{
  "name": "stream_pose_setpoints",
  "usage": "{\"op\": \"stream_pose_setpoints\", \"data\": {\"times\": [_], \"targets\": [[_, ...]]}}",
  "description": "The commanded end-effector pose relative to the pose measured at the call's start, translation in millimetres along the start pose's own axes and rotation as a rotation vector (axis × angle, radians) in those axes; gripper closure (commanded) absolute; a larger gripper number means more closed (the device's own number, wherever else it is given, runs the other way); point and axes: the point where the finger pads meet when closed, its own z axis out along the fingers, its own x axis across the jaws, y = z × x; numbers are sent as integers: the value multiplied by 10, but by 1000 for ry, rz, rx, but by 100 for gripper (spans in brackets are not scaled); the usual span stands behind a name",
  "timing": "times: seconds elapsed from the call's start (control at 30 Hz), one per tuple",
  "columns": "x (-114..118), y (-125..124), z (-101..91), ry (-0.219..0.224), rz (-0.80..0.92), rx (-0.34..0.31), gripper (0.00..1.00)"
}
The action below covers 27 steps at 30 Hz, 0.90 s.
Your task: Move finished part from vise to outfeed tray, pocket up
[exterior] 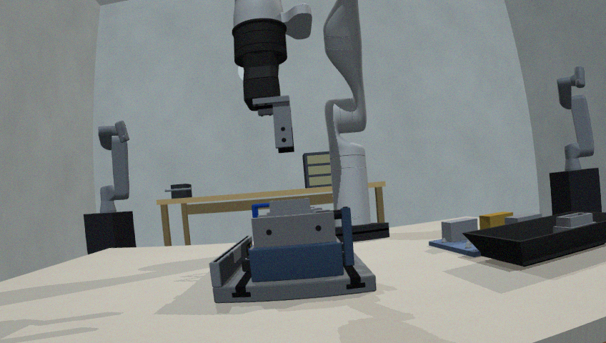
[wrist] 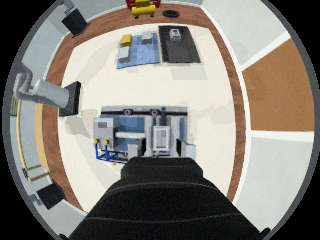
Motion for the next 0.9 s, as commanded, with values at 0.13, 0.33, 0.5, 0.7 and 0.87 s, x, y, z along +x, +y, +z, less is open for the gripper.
{"op": "stream_pose_setpoints", "data": {"times": [0.13,0.33,0.5,0.7,0.87], "targets": [[4,2,-8,2,0,-1,0],[4,2,12,2,0,-1,0],[5,2,54,2,0,-1,0],[5,2,104,2,0,-1,0],[5,2,186,2,0,-1,0]]}}
